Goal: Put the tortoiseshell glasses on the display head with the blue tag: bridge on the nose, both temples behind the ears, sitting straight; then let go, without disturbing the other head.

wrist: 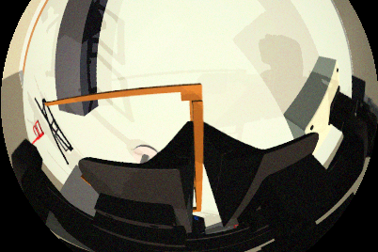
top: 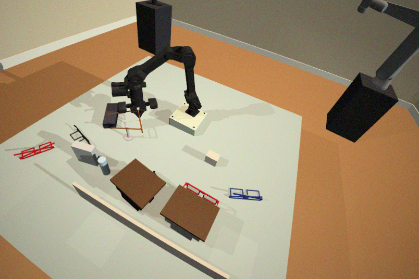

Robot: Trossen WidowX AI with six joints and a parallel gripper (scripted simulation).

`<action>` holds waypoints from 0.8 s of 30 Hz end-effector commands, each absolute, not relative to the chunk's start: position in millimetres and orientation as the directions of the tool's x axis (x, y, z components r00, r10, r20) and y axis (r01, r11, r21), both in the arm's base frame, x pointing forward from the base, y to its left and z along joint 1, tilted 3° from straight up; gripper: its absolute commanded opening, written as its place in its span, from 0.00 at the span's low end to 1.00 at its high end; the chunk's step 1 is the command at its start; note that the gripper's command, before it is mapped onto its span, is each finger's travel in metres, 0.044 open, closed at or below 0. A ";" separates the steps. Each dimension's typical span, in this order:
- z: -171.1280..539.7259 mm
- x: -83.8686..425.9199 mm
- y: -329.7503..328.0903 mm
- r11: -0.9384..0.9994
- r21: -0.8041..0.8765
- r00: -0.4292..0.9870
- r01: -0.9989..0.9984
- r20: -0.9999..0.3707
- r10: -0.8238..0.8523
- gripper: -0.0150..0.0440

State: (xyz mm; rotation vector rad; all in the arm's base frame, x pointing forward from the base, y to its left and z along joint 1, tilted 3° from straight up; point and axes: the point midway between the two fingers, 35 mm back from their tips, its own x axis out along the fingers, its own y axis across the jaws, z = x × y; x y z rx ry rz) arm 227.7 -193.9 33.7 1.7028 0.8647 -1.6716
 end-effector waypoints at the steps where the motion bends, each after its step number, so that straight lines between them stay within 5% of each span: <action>1: 35.7 224.2 -196.1 -0.609 -0.020 0.000 0.793 -0.999 0.034 0.25; 24: 35.3 212.5 -205.4 -0.609 -0.021 -0.001 0.793 -0.999 0.033 0.25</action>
